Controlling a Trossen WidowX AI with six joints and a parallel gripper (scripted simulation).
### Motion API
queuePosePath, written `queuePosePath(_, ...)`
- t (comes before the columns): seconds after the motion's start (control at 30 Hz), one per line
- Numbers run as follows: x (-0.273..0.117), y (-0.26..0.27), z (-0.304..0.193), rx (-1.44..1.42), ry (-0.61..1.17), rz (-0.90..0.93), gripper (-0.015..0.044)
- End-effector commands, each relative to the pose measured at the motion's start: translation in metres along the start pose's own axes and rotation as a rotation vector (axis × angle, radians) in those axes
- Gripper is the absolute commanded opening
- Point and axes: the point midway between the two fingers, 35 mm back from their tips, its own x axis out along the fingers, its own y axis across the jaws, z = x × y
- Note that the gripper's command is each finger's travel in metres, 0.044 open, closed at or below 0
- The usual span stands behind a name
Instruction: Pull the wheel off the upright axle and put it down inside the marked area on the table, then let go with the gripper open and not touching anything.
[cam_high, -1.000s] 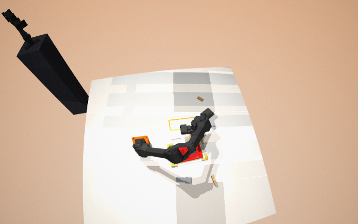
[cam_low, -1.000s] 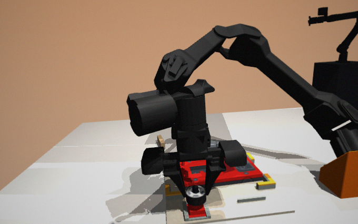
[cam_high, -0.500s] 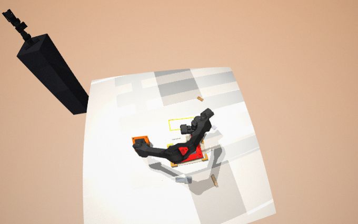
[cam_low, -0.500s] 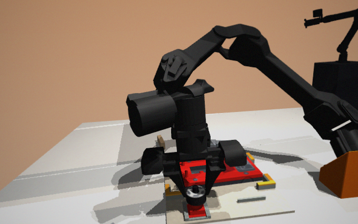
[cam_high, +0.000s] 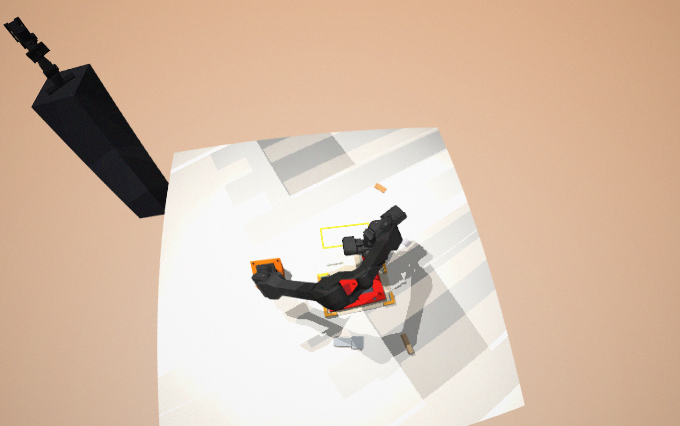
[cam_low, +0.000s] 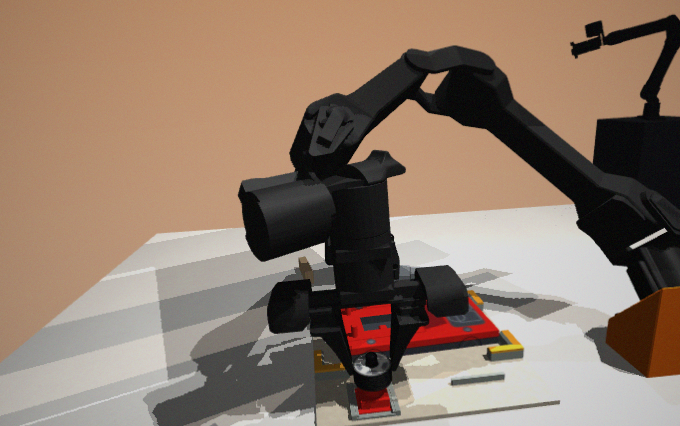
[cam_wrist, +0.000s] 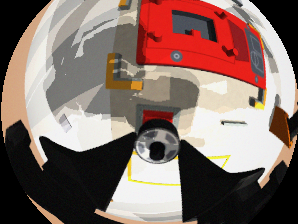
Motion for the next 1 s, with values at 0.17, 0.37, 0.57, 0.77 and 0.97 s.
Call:
queuePosePath(0.17, -0.0193, -0.0016, -0.0032, -0.02, 0.006, 0.024, 0.0)
queuePosePath(0.37, -0.0213, -0.0017, -0.0032, -0.02, 0.006, 0.024, 0.0)
queuePosePath(0.57, -0.0233, -0.0018, -0.0031, -0.021, 0.006, 0.025, 0.0)
queuePosePath(0.77, -0.0253, -0.002, -0.0031, -0.021, 0.006, 0.026, 0.0)
queuePosePath(0.97, -0.0273, -0.0021, -0.0031, -0.021, 0.005, 0.026, 0.0)
